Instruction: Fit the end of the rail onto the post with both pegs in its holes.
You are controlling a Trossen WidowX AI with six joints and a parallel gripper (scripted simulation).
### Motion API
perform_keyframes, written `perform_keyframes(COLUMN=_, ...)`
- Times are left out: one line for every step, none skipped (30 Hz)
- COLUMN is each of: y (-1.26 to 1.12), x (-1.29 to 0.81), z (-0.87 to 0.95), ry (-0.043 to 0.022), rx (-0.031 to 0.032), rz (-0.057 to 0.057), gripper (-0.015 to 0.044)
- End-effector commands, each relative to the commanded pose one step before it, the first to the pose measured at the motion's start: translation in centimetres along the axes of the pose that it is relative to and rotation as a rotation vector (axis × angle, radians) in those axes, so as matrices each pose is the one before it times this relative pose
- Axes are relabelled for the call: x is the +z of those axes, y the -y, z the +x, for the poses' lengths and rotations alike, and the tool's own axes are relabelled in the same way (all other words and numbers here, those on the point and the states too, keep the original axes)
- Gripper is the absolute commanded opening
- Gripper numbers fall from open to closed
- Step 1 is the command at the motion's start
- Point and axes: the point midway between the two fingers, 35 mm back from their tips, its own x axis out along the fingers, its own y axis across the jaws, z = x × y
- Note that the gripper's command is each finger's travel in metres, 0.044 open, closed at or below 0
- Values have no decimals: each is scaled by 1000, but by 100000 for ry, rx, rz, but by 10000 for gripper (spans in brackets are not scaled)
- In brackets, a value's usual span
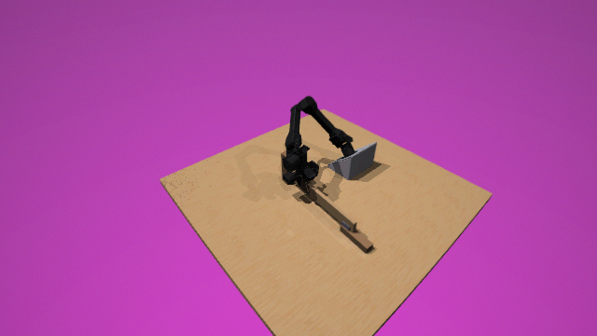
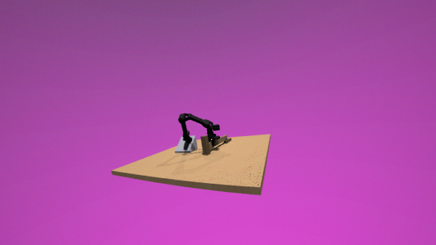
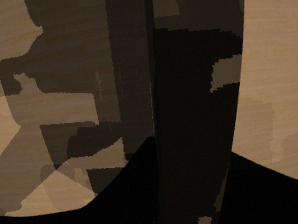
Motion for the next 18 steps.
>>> perform_keyframes(y=52, x=-236, z=-135, ry=-77, rx=-497, rz=-173, gripper=0)
perform_keyframes(y=0, x=-31, z=-5, ry=-1, rx=0, rz=0, gripper=0)
perform_keyframes(y=0, x=-32, z=-6, ry=-1, rx=0, rz=0, gripper=0)
perform_keyframes(y=0, x=-32, z=-7, ry=-1, rx=0, rz=0, gripper=0)
perform_keyframes(y=0, x=-31, z=-8, ry=-1, rx=0, rz=0, gripper=0)
perform_keyframes(y=0, x=-32, z=-8, ry=-1, rx=0, rz=0, gripper=0)
perform_keyframes(y=0, x=-31, z=-9, ry=-1, rx=0, rz=0, gripper=0)
perform_keyframes(y=0, x=-31, z=-9, ry=-1, rx=0, rz=0, gripper=0)
perform_keyframes(y=0, x=-31, z=-10, ry=-1, rx=0, rz=0, gripper=0)
perform_keyframes(y=-1, x=-30, z=-10, ry=-1, rx=0, rz=0, gripper=0)
perform_keyframes(y=-1, x=-31, z=-10, ry=-1, rx=0, rz=0, gripper=0)
perform_keyframes(y=-1, x=-31, z=-10, ry=-1, rx=0, rz=0, gripper=0)
perform_keyframes(y=-1, x=-32, z=-9, ry=-1, rx=0, rz=0, gripper=0)
perform_keyframes(y=-1, x=-31, z=-8, ry=-1, rx=0, rz=0, gripper=0)
perform_keyframes(y=-1, x=-32, z=-8, ry=-1, rx=0, rz=0, gripper=0)
perform_keyframes(y=-1, x=-32, z=-7, ry=-1, rx=0, rz=0, gripper=0)
perform_keyframes(y=-1, x=-32, z=-6, ry=-1, rx=0, rz=0, gripper=0)
perform_keyframes(y=-1, x=-32, z=-4, ry=-1, rx=0, rz=0, gripper=0)
